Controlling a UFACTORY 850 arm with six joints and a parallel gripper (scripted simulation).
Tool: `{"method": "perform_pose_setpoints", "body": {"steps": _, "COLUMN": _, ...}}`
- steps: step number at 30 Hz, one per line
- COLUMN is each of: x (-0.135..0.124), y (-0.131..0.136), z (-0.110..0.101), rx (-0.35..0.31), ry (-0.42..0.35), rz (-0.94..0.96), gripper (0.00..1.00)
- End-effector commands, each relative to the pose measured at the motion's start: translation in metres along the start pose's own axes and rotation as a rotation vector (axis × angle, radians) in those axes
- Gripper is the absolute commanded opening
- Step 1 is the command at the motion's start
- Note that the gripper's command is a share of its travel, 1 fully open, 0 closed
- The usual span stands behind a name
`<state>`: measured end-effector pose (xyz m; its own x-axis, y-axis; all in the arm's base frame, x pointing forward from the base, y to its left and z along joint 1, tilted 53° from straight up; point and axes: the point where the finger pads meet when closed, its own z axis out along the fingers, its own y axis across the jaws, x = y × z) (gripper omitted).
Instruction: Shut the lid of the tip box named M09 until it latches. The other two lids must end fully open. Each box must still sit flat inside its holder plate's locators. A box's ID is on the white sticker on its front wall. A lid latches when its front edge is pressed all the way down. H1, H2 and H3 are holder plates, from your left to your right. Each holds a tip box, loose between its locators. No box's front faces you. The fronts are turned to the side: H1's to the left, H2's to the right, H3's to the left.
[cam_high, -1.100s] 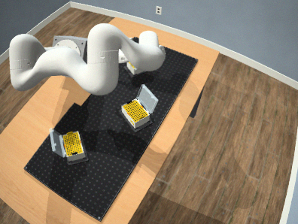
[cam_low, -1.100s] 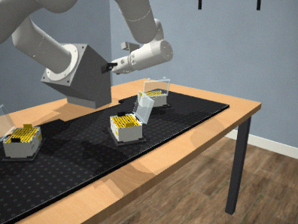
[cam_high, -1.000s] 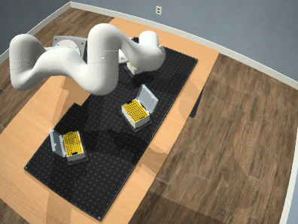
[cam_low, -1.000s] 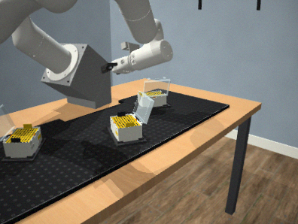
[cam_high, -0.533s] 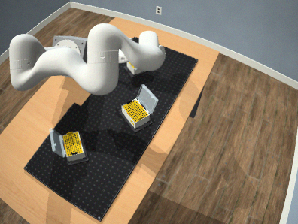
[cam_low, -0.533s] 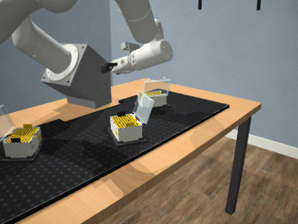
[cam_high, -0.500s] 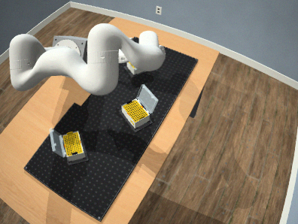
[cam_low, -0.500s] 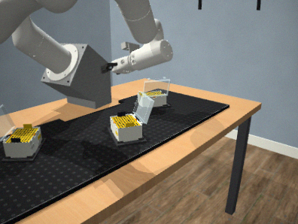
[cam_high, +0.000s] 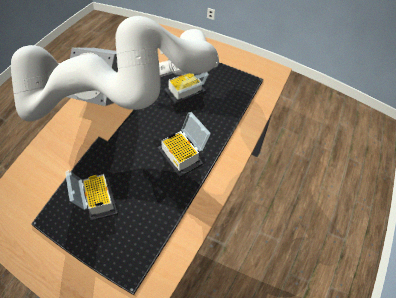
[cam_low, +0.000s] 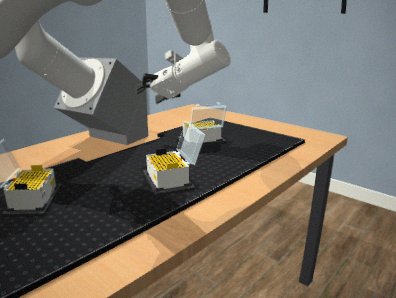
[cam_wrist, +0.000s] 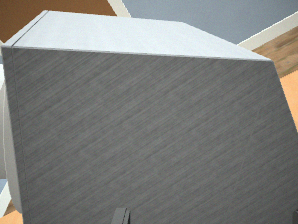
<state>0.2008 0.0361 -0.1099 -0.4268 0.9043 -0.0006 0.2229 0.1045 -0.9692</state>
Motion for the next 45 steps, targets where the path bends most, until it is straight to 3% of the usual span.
{"method": "perform_pose_setpoints", "body": {"steps": 1, "x": 0.001, "y": 0.002, "z": 0.0, "rx": 0.007, "ry": -0.052, "rz": 0.096, "gripper": 1.0}}
{"method": "perform_pose_setpoints", "body": {"steps": 11, "x": 0.003, "y": 0.011, "z": -0.001, "rx": -0.026, "ry": -0.207, "rz": 0.384, "gripper": 1.0}}
{"method": "perform_pose_setpoints", "body": {"steps": 18, "x": 0.005, "y": 0.016, "z": -0.002, "rx": -0.053, "ry": -0.267, "rz": 0.497, "gripper": 1.0}}
{"method": "perform_pose_setpoints", "body": {"steps": 32, "x": 0.009, "y": 0.029, "z": -0.006, "rx": -0.208, "ry": -0.448, "rz": 0.873, "gripper": 1.0}}
{"method": "perform_pose_setpoints", "body": {"steps": 35, "x": 0.009, "y": 0.029, "z": -0.006, "rx": -0.215, "ry": -0.454, "rz": 0.886, "gripper": 1.0}}
{"method": "perform_pose_setpoints", "body": {"steps": 45, "x": 0.014, "y": 0.04, "z": -0.011, "rx": -0.381, "ry": -0.551, "rz": 1.136, "gripper": 1.0}}
